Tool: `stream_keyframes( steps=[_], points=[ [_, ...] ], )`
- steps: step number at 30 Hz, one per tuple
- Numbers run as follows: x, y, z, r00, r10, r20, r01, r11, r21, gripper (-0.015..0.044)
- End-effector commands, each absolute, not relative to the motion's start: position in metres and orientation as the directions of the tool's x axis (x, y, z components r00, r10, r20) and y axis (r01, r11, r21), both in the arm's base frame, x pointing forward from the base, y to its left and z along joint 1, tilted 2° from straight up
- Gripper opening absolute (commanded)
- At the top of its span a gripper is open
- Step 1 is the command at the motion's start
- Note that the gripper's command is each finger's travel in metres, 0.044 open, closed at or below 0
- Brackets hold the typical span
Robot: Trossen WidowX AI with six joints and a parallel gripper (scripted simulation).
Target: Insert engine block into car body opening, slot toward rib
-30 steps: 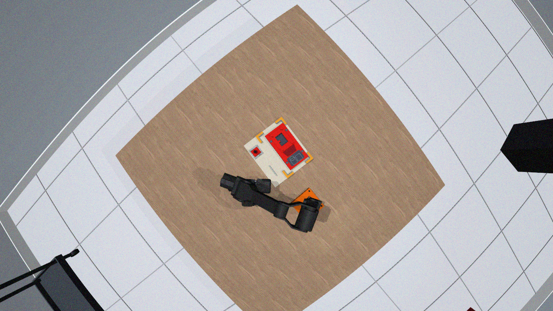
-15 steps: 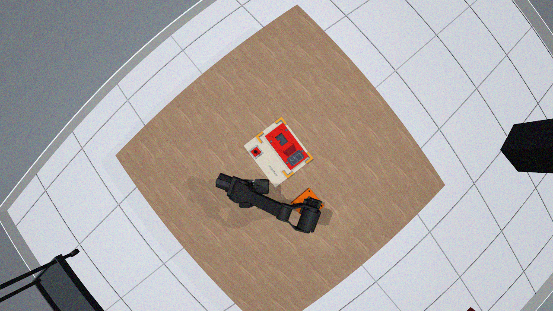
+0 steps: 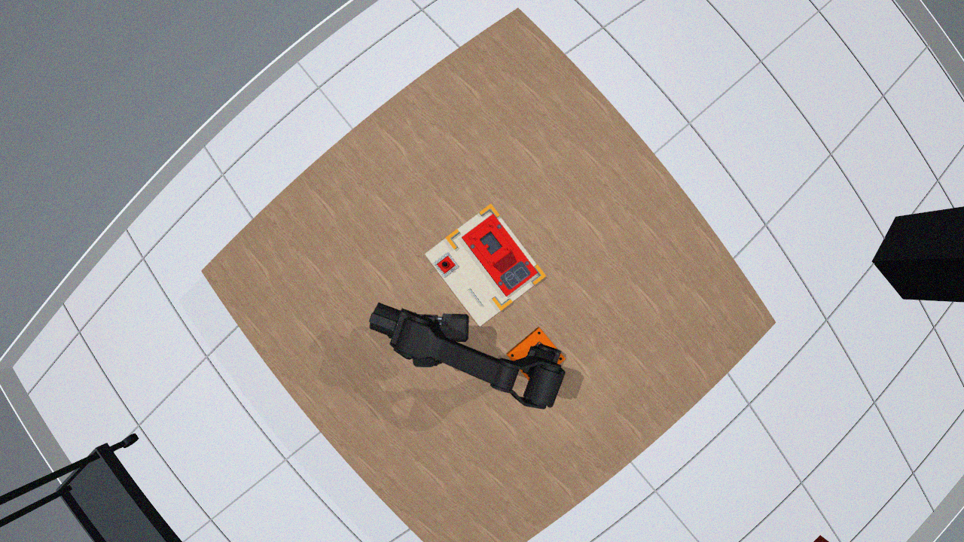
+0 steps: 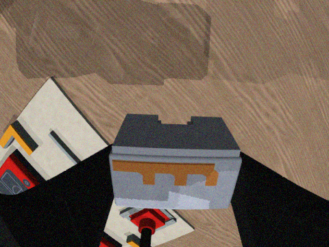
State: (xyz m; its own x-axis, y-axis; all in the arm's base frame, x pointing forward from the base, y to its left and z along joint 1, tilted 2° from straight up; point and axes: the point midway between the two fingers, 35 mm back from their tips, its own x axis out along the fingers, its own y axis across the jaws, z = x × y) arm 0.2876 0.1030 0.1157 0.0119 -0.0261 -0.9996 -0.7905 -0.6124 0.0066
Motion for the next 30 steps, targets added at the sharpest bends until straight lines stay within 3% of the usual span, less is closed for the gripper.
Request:
stream_keyframes(
  steps=[1,10,20,30],
  points=[
    [0.286,0.103,0.132,0.024,-0.019,-1.0,-0.793,-0.609,-0.007,0.0],
    [0.281,0.102,0.156,0.023,-0.019,-1.0,-0.793,-0.609,-0.007,0.0],
    [0.283,0.102,0.137,0.026,-0.023,-0.999,-0.793,-0.609,-0.007,0.0],
    [0.279,0.105,0.138,0.102,-0.134,-0.986,-0.793,-0.609,0.001,0.0]
  ],
)
